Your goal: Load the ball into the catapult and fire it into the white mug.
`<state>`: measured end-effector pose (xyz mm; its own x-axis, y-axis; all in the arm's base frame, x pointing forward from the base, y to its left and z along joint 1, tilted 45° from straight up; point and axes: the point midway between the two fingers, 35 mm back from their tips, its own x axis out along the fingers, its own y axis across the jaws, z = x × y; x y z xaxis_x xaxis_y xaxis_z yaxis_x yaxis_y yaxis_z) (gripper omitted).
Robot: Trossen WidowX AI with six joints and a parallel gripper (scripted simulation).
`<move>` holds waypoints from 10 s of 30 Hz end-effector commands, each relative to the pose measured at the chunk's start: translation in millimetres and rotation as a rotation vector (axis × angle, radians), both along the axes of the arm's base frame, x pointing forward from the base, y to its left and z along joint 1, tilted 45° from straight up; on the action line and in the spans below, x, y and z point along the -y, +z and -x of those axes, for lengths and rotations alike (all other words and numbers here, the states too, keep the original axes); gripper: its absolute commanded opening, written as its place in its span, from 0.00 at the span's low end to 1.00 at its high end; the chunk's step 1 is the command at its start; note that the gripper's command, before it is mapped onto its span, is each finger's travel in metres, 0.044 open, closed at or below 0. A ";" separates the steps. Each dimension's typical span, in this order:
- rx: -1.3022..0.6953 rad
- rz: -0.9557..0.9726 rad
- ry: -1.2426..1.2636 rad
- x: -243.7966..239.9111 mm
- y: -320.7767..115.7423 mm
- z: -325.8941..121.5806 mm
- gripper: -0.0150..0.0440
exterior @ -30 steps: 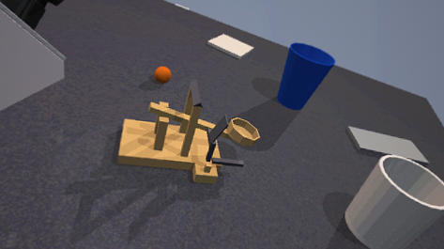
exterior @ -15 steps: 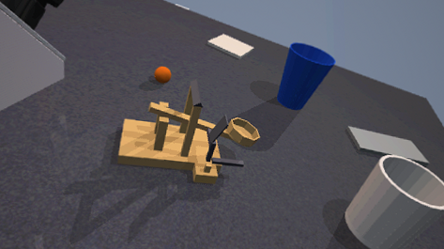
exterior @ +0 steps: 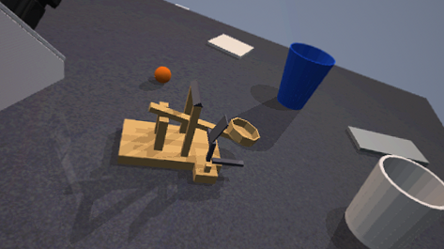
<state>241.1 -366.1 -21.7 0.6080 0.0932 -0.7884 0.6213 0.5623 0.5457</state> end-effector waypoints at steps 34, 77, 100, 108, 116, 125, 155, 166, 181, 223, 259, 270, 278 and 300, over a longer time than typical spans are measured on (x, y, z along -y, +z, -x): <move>0.049 -0.075 1.257 -258.1 53.1 -33.6 1.00; 0.079 -0.095 1.370 -338.0 -2.8 -31.4 1.00; 0.081 -0.086 1.376 -344.9 -10.3 -33.2 0.53; 0.078 -0.086 1.375 -327.1 6.9 -33.2 0.34; 0.106 -0.065 1.414 -310.9 26.2 -31.5 0.25; 0.280 0.086 1.640 -316.8 30.6 -34.3 0.25; 0.598 0.370 2.000 -322.7 24.9 -56.0 0.25; 0.599 0.370 1.999 -335.3 11.8 -57.2 0.25; 0.597 0.370 2.012 -349.6 -1.6 -57.5 0.25; 0.411 0.208 1.806 -288.8 55.9 -55.9 1.00; -0.259 -0.376 0.857 -285.3 59.6 -54.6 1.00; -0.439 -0.524 0.537 -284.3 60.7 -54.2 1.00; -0.562 -0.624 0.297 -283.5 61.6 -53.9 1.00; -0.869 -0.858 -0.394 -281.4 63.8 -53.1 1.00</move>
